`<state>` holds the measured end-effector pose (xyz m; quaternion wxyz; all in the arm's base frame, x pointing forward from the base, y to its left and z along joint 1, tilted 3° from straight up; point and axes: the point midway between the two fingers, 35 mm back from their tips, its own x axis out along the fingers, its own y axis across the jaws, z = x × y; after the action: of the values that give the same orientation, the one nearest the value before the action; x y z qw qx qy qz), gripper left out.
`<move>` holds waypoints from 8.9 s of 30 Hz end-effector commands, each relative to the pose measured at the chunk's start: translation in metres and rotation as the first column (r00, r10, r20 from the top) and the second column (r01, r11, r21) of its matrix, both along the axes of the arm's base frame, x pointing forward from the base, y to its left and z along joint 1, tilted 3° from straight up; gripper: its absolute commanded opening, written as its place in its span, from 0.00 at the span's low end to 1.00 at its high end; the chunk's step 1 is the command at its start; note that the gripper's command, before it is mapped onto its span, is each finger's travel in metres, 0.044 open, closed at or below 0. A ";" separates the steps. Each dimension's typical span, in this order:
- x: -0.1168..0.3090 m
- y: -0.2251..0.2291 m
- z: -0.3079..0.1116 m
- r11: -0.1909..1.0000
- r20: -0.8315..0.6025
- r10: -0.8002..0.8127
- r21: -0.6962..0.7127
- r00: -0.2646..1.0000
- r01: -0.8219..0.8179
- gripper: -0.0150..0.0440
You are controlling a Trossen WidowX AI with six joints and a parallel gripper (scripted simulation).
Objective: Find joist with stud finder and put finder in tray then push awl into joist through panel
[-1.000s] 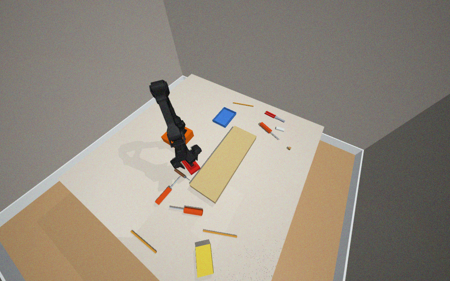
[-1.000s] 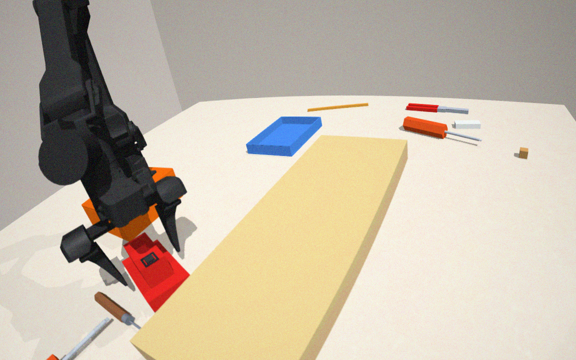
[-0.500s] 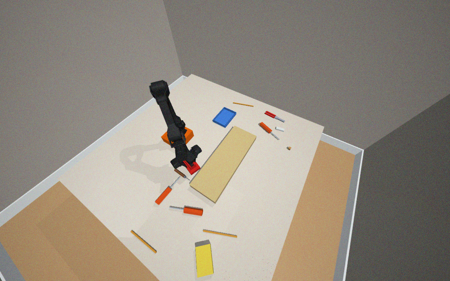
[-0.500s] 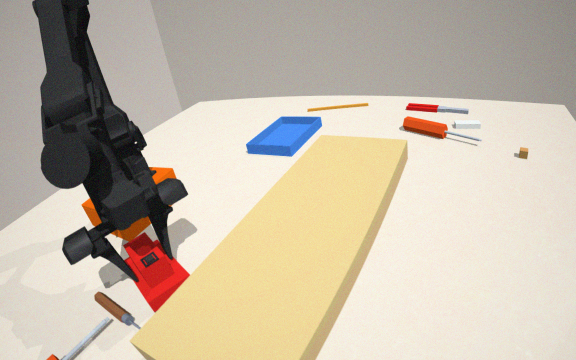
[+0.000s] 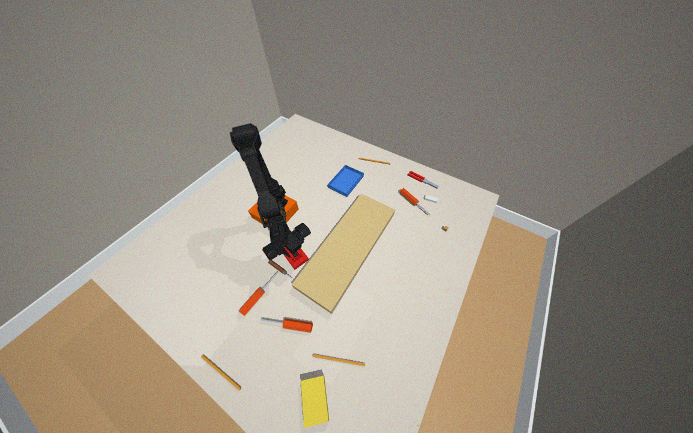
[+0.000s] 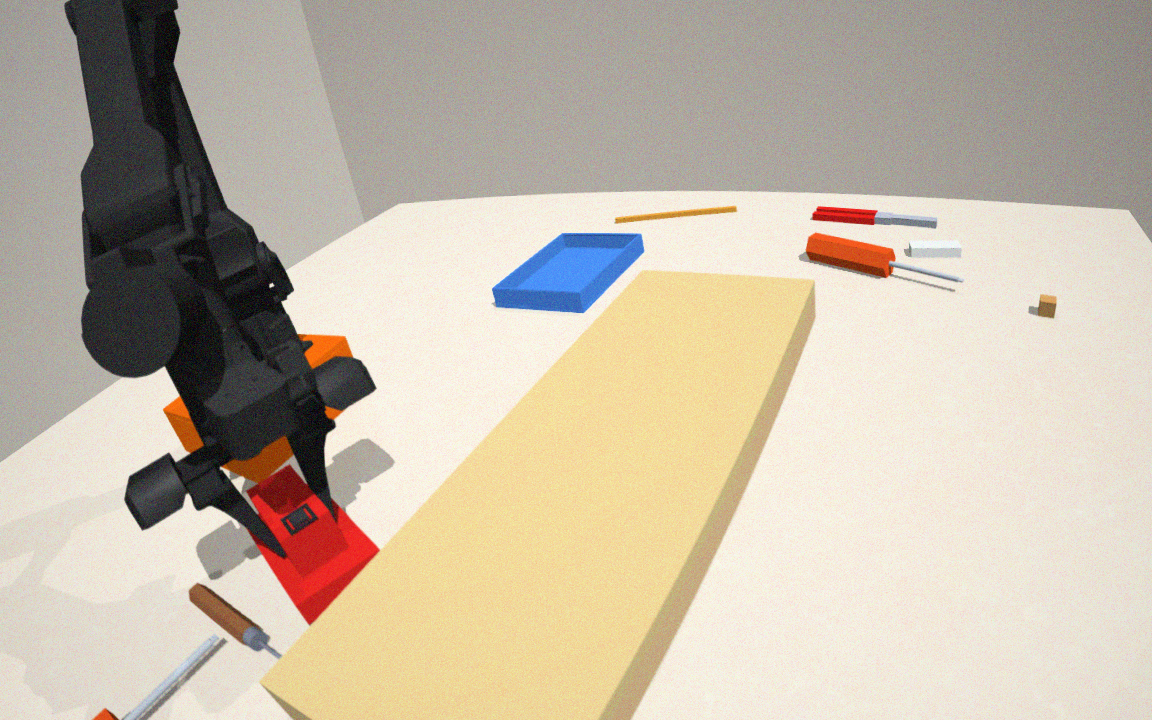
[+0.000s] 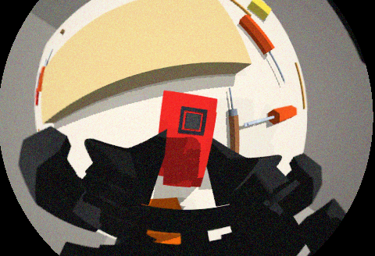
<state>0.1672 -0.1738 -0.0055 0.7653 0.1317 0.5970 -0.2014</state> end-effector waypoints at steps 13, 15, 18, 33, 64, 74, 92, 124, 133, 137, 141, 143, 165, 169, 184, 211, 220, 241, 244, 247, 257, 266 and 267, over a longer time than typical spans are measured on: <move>0.007 -0.004 0.057 1.000 -0.001 0.003 -0.002 1.000 -0.003 0.25; 0.007 -0.003 0.069 1.000 -0.001 0.003 -0.002 1.000 -0.003 0.25; 0.006 0.000 0.087 1.000 -0.001 0.003 -0.002 1.000 -0.003 0.25; 0.026 -0.011 0.111 0.999 -0.001 0.051 -0.001 0.999 -0.051 0.25; 0.144 -0.067 0.120 0.960 0.001 0.282 0.003 0.960 -0.282 0.25; 0.162 -0.074 0.114 0.949 0.001 0.314 0.003 0.949 -0.314 0.25; 0.163 -0.076 0.083 0.949 0.001 0.314 0.003 0.949 -0.314 0.25; 0.161 -0.075 0.039 0.949 0.001 0.314 0.003 0.949 -0.314 0.25; 0.163 -0.062 0.039 0.949 0.001 0.314 0.004 0.949 -0.314 0.25; 0.164 -0.056 0.038 0.949 0.002 0.314 0.004 0.949 -0.314 0.25; 0.165 -0.050 0.038 0.949 0.002 0.314 0.005 0.949 -0.314 0.25; 0.165 -0.047 0.038 0.949 0.002 0.314 0.005 0.949 -0.314 0.25; 0.171 -0.014 0.037 0.949 0.003 0.314 0.007 0.949 -0.314 0.25; 0.172 -0.008 0.036 0.949 0.003 0.314 0.007 0.949 -0.314 0.25; 0.176 0.014 0.036 0.949 0.004 0.314 0.009 0.949 -0.314 0.25; 0.182 0.054 0.034 0.949 0.006 0.314 0.012 0.949 -0.314 0.25; 0.184 0.068 0.034 0.949 0.006 0.314 0.013 0.949 -0.314 0.25; 0.190 0.099 0.033 0.949 0.007 0.314 0.015 0.949 -0.314 0.25; 0.190 0.103 0.033 0.949 0.008 0.314 0.015 0.949 -0.314 0.25; 0.191 0.108 0.033 0.949 0.008 0.314 0.015 0.949 -0.314 0.25; 0.194 0.123 0.033 0.949 0.008 0.314 0.016 0.949 -0.314 0.25; 0.196 0.136 0.032 0.949 0.009 0.314 0.017 0.949 -0.314 0.25; 0.196 0.138 0.032 0.949 0.009 0.314 0.017 0.949 -0.314 0.25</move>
<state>0.3621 -0.0428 0.0272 0.7882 0.0424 0.6096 -0.0726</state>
